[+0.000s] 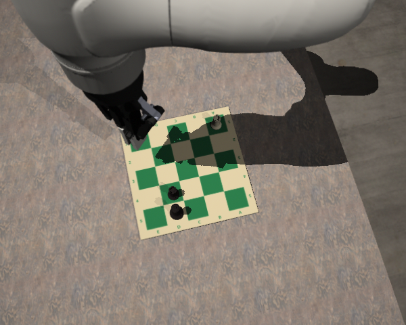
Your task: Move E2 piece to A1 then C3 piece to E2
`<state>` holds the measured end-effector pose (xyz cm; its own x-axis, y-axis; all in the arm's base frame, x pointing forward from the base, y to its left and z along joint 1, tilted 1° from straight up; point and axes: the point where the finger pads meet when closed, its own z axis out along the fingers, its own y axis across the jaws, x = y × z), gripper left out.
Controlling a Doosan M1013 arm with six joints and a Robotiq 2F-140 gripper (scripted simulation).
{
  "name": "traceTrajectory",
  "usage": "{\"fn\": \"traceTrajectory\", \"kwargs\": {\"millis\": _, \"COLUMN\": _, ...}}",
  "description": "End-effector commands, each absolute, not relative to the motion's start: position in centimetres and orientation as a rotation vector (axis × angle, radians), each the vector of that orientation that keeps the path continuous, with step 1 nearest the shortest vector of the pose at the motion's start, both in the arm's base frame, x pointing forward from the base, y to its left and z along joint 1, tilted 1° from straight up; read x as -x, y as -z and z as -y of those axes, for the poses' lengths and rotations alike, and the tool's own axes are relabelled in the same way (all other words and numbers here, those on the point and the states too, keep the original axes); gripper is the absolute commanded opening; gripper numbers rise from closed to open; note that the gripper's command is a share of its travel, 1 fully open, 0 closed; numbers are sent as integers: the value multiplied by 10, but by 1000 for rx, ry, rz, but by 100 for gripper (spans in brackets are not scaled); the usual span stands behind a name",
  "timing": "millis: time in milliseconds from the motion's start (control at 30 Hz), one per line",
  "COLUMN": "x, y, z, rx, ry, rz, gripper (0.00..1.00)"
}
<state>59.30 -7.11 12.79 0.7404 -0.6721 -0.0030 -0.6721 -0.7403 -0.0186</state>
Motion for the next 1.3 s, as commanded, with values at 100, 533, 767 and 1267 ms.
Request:
{"fn": "traceTrajectory", "kwargs": {"millis": 100, "x": -593, "y": -106, "z": 71, "rx": 2913, "ry": 6, "rz": -1125, "gripper": 0}}
{"fn": "traceTrajectory", "kwargs": {"millis": 533, "x": -594, "y": -56, "z": 70, "rx": 2913, "ry": 6, "rz": -1125, "gripper": 0}}
{"fn": "traceTrajectory", "kwargs": {"millis": 767, "x": -594, "y": -44, "z": 70, "rx": 2913, "ry": 6, "rz": -1125, "gripper": 0}}
{"fn": "traceTrajectory", "kwargs": {"millis": 1267, "x": -594, "y": -41, "z": 70, "rx": 2913, "ry": 6, "rz": -1125, "gripper": 0}}
